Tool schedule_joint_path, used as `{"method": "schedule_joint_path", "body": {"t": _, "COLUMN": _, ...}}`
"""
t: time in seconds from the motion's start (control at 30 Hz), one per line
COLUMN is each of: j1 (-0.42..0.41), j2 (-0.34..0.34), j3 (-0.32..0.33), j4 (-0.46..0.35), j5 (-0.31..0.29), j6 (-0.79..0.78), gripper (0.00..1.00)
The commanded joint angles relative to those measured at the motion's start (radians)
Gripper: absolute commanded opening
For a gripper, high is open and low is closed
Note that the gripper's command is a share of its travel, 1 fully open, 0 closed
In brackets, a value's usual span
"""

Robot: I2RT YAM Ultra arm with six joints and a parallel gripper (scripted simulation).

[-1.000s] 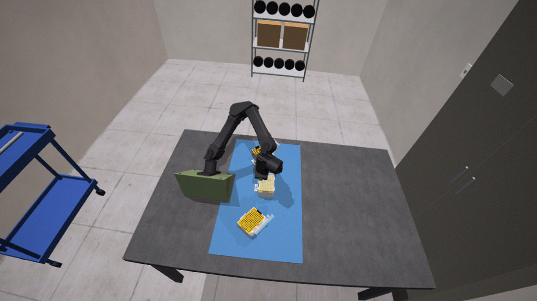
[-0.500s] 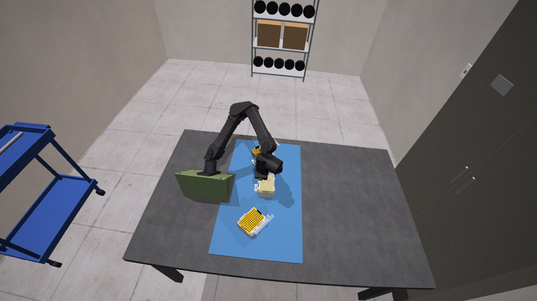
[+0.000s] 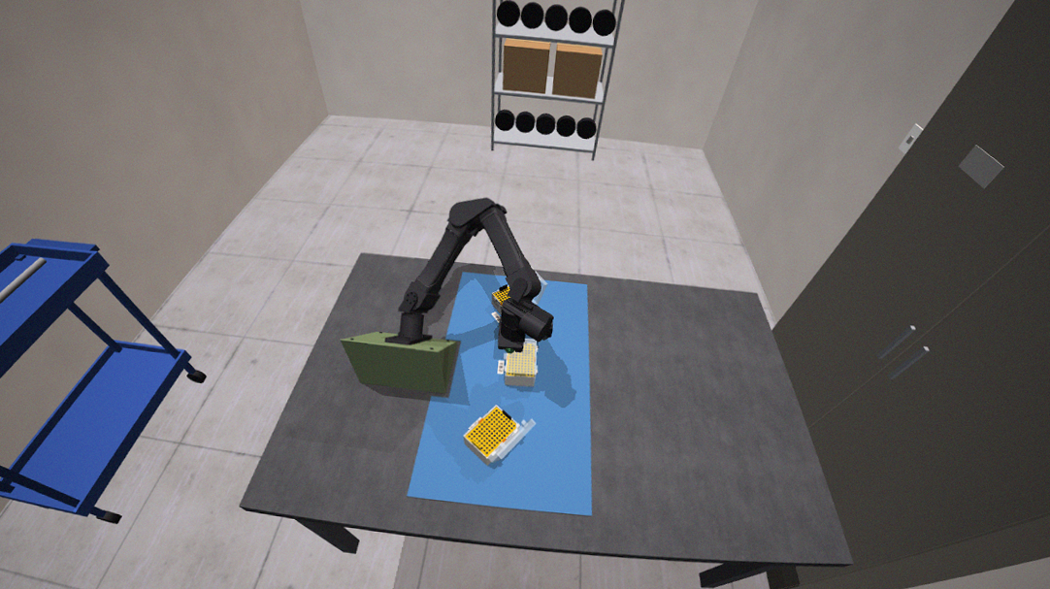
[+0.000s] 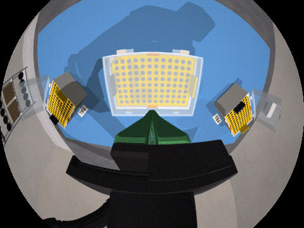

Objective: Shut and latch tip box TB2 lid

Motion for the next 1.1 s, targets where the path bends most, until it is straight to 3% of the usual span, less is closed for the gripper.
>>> {"method": "schedule_joint_path", "body": {"t": 0.0, "j1": -0.011, "j2": -0.004, "j3": 0.003, "j4": 0.007, "j5": -0.005, "j6": 0.001, "gripper": 0.00}}
{"method": "schedule_joint_path", "body": {"t": 1.07, "j1": 0.003, "j2": -0.001, "j3": -0.014, "j4": 0.039, "j5": -0.011, "j6": 0.019, "gripper": 0.00}}
